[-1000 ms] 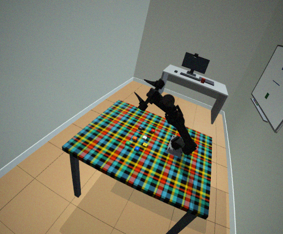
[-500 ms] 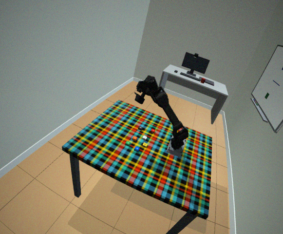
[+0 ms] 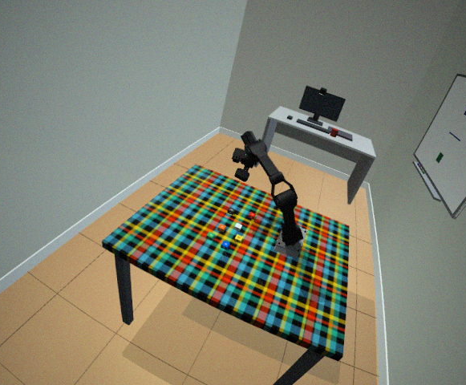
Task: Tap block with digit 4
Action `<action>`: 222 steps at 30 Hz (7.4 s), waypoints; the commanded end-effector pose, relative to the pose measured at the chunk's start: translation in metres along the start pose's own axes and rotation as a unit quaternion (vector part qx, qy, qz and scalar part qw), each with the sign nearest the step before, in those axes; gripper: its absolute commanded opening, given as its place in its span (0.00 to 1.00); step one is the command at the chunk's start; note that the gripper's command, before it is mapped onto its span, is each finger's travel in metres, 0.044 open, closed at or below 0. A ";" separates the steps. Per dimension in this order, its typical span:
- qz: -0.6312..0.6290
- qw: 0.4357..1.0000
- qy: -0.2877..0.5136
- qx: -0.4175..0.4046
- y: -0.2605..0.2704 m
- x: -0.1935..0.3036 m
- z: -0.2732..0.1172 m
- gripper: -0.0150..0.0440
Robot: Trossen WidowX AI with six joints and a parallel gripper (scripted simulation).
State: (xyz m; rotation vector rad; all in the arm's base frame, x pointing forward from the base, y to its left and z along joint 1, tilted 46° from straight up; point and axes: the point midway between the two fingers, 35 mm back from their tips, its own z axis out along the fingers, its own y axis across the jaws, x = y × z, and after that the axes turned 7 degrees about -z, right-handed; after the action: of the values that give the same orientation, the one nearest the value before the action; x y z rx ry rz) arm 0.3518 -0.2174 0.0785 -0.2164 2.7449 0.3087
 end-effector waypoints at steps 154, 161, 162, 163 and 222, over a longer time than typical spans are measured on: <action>0.080 0.943 0.136 -0.292 0.261 -0.066 0.014 0.93; 0.080 0.943 0.136 -0.292 0.261 -0.066 0.014 0.93; 0.080 0.943 0.136 -0.292 0.261 -0.066 0.014 0.93; 0.080 0.943 0.136 -0.292 0.261 -0.066 0.014 0.93; 0.079 0.945 0.137 -0.287 0.073 0.043 0.119 0.93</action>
State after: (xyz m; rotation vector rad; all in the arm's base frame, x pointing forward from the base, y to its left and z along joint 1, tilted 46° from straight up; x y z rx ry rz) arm 0.3390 -0.1210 -0.0319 -0.1920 2.8720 1.2170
